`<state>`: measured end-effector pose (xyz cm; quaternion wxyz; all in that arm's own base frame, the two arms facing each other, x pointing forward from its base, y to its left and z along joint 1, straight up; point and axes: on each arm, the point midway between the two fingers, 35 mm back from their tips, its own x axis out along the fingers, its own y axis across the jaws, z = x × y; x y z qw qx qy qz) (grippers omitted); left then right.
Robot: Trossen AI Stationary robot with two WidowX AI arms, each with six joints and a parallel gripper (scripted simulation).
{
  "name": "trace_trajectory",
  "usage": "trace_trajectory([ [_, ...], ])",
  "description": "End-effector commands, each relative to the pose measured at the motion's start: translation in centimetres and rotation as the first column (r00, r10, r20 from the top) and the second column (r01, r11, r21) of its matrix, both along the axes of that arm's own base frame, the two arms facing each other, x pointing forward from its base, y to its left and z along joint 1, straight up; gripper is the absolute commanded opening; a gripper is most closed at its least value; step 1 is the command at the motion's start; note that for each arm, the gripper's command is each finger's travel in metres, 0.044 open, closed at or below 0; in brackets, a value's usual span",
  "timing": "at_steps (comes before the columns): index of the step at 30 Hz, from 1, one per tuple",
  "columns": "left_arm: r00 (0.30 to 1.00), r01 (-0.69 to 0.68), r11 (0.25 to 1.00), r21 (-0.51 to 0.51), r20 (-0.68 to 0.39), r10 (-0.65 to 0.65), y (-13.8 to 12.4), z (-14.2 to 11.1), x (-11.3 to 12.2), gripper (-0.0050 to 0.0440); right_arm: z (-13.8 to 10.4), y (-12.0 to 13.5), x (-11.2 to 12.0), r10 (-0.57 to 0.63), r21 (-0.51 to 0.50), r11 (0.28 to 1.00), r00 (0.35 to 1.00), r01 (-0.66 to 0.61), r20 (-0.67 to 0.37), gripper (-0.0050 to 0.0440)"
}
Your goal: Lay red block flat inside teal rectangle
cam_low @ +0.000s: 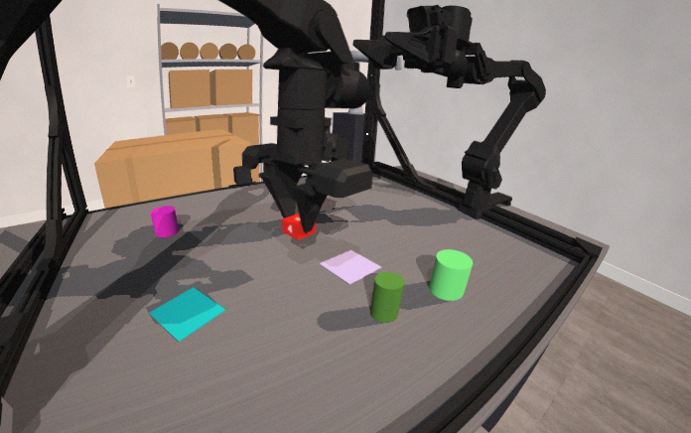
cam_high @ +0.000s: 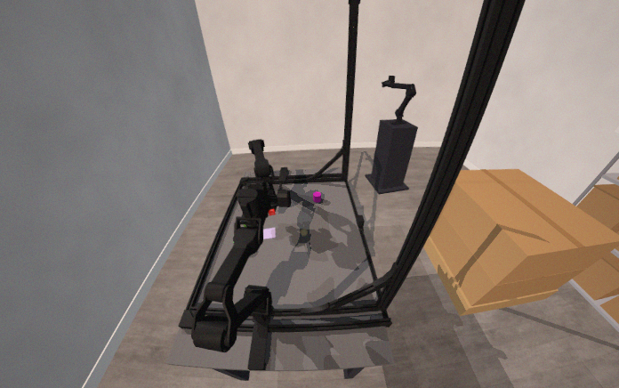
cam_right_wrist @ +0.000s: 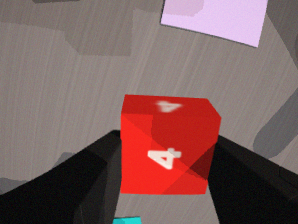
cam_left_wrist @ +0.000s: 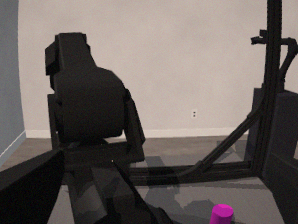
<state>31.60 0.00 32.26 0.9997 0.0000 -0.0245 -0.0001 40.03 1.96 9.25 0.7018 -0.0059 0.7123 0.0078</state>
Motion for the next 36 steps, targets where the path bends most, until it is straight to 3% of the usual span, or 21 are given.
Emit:
trace_trajectory([
  [1, 1.0, 0.0, 1.0, 0.0, 0.001, 0.0, 0.0, 0.0, 0.0, 0.044, 0.3, 0.5, -1.0, 0.016, 0.0, 1.0, 1.0, -0.016, 0.005, 0.0],
  [36, 1.0, 0.0, 1.0, 0.0, 0.001, 0.0, 0.0, 0.0, 0.0, 0.044, -0.1, 2.7, -9.6, 0.106, -0.001, 0.994, 0.994, -0.106, 0.01, 0.0],
])
